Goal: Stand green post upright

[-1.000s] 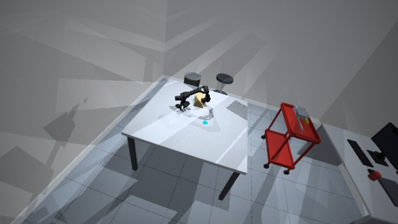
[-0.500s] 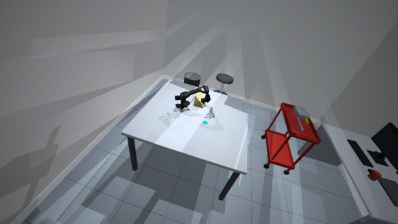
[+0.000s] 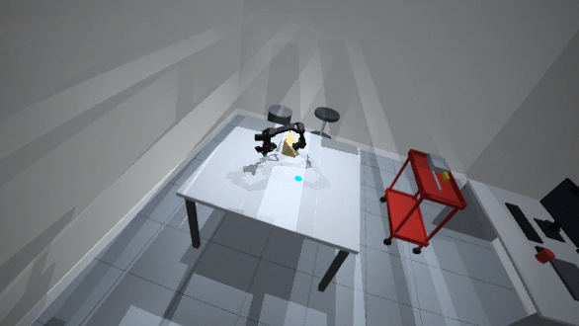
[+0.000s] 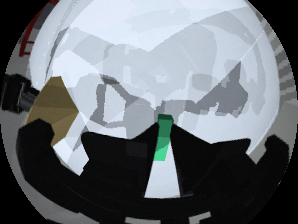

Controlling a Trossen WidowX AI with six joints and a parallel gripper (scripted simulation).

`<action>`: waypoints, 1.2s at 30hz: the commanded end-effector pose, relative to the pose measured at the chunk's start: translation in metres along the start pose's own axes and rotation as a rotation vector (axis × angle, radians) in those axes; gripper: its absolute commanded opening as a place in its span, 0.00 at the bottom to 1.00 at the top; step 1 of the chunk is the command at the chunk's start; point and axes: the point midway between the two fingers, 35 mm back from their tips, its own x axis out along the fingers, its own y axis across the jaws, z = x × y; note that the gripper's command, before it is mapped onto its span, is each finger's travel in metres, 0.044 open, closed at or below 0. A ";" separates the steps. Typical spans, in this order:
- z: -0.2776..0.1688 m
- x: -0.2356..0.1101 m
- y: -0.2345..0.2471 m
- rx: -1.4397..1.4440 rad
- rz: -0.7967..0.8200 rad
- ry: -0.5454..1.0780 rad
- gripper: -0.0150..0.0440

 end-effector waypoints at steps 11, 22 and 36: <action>0.000 -0.042 0.001 -0.019 -0.002 0.003 0.29; 0.002 -0.069 0.004 -0.044 0.000 -0.002 0.29; 0.036 -0.078 0.003 0.094 -0.010 0.009 0.29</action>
